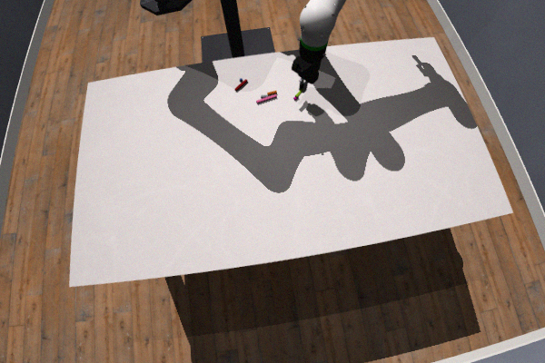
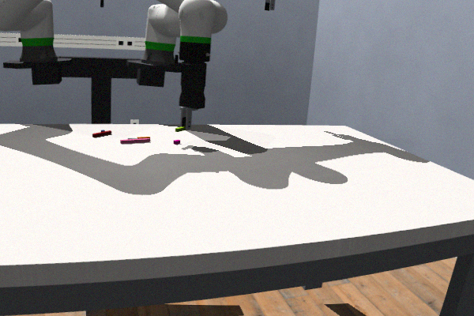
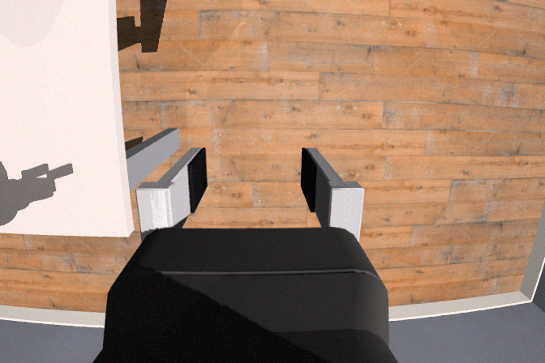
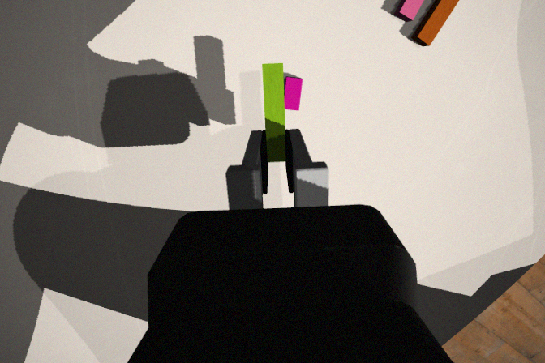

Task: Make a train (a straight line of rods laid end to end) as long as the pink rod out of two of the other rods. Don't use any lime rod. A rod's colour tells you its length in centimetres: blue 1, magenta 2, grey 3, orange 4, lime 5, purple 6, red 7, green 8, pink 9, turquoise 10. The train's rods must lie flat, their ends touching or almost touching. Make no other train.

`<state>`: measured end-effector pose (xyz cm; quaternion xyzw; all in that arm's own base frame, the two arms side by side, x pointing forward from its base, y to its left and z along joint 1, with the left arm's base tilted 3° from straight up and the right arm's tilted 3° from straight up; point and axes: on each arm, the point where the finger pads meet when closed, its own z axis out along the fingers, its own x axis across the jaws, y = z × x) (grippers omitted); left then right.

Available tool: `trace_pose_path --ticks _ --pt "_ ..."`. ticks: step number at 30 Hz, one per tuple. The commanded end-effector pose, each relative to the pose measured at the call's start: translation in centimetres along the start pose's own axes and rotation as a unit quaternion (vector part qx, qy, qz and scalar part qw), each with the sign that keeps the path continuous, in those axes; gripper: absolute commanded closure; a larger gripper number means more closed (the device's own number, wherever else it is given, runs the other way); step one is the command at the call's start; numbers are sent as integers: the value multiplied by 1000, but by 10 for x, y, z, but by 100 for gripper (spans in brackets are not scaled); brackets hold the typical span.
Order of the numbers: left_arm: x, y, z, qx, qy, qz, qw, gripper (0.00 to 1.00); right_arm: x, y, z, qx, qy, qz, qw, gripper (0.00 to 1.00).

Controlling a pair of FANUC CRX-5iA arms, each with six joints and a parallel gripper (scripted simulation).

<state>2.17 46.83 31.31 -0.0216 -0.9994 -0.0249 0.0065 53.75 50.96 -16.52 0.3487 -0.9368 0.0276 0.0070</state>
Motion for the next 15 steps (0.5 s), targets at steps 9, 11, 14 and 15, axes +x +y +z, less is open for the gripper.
trace_pose_path --ticks 9,11,14,15 --pt "0 0 -1 -1 0 0 1000 0 -1 0 -58 0 -1 0 1000 76" --pt "0 0 -1 -1 0 0 1000 0 -1 0 -59 0 -1 0 1000 76" --pt "0 0 -1 -1 0 0 1000 0 -1 0 -60 0 -1 0 1000 76" --pt "0 0 -1 -1 0 0 1000 0 -1 0 -60 0 -1 0 1000 76"
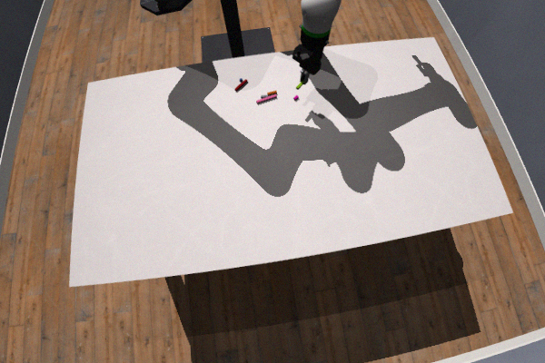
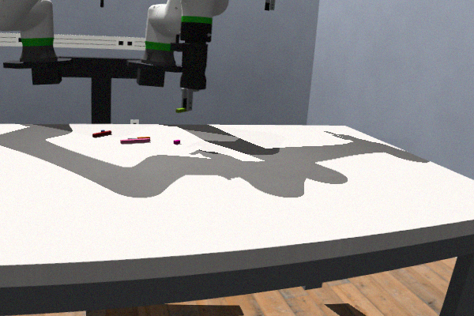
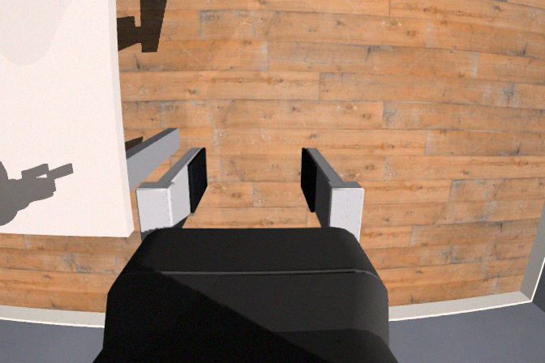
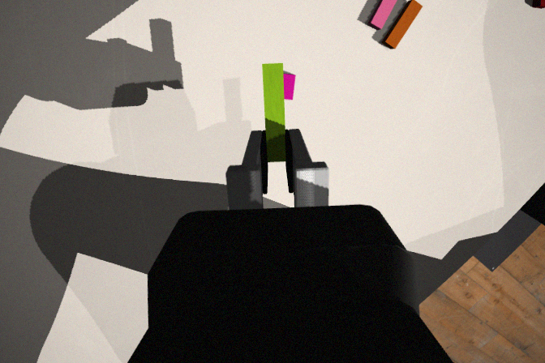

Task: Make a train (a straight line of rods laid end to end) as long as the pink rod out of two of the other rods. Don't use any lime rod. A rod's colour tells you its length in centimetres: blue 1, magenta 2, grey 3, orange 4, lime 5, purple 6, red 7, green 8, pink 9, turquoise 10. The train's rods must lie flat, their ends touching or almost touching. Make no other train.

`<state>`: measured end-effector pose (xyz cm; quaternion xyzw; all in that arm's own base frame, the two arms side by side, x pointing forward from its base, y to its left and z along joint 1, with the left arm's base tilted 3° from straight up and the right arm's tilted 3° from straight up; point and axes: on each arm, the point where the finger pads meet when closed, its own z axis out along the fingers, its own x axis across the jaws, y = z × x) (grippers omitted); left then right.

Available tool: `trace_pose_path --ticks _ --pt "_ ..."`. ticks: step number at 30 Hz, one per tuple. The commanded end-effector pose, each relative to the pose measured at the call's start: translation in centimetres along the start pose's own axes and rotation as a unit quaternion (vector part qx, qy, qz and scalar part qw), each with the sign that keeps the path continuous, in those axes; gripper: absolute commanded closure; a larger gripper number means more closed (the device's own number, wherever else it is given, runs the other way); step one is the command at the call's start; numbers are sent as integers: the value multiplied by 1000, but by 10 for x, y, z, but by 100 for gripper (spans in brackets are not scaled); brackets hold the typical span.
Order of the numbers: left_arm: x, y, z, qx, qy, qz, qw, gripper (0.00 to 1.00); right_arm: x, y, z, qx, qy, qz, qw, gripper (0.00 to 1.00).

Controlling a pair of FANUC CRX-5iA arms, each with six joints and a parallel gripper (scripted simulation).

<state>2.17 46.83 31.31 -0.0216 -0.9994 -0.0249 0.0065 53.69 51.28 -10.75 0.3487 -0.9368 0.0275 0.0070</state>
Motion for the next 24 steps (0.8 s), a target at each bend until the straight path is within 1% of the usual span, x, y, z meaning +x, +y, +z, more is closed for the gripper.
trace_pose_path --ticks 1,5,7,9,11,13,24 --pt "0 0 -1 -1 0 0 1000 0 -1 0 -2 0 -1 0 1000 76" --pt "0 0 -1 -1 0 0 1000 0 -5 -2 -2 0 -1 0 1000 76" --pt "0 0 -1 -1 0 0 1000 0 -22 -11 -2 0 -2 0 1000 76" --pt "0 0 -1 -1 0 0 1000 0 -22 -11 -2 0 -2 0 1000 76" --pt "0 0 -1 -1 0 0 1000 0 -41 -23 -2 0 -2 0 1000 76" --pt "0 0 -1 -1 0 0 1000 0 -50 -30 -2 0 -2 0 1000 76" --pt "0 0 -1 -1 0 0 1000 0 -50 -30 -2 0 -2 0 1000 76"
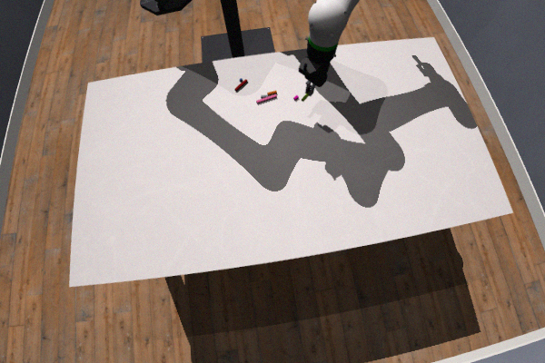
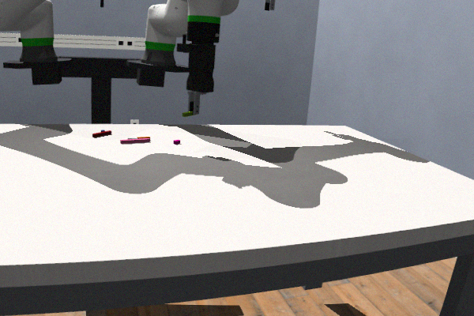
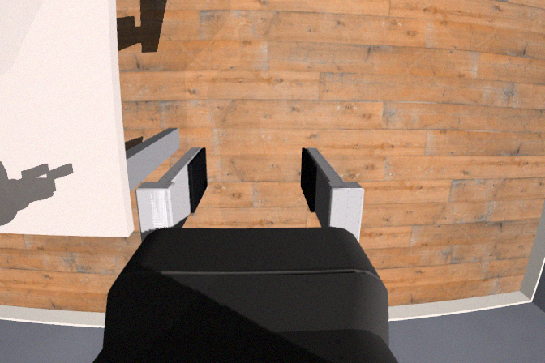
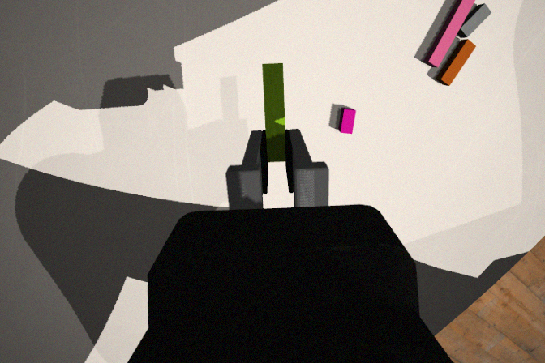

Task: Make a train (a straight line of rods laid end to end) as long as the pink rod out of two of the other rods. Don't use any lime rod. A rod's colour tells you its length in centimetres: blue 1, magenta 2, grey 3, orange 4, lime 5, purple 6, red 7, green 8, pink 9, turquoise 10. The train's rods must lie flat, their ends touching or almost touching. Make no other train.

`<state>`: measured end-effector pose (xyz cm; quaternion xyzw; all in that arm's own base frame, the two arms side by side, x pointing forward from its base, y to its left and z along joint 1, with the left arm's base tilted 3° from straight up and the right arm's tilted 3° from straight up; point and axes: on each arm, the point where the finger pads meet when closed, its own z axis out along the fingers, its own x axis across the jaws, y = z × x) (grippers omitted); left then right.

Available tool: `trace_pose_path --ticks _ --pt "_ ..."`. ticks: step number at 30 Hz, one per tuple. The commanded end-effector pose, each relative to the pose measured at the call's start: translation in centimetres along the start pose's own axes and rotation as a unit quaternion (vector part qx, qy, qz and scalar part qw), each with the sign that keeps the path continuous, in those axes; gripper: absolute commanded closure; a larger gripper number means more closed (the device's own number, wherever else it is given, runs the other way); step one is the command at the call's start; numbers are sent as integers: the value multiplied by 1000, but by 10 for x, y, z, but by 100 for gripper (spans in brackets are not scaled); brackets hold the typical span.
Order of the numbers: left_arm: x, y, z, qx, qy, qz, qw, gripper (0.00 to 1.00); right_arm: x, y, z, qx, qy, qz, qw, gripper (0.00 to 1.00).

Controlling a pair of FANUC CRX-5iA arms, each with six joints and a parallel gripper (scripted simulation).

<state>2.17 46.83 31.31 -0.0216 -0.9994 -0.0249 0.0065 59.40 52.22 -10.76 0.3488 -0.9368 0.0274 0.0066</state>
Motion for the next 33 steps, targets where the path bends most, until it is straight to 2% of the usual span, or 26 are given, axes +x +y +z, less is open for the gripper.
trace_pose_path --ticks 1,9,17,19,27,33 --pt "0 0 -1 -1 0 0 1000 0 -1 0 -2 0 -1 0 1000 76" --pt "0 0 -1 -1 0 0 1000 0 -1 0 5 0 -1 0 1000 76" --pt "0 0 -1 -1 0 0 1000 0 -2 0 36 0 -1 0 1000 76" --pt "0 0 -1 -1 0 0 1000 0 -2 0 36 0 -1 0 1000 76" --pt "0 0 -1 -1 0 0 1000 0 -3 0 69 0 -1 0 1000 76" --pt "0 0 -1 -1 0 0 1000 0 -4 0 83 0 -1 0 1000 76"
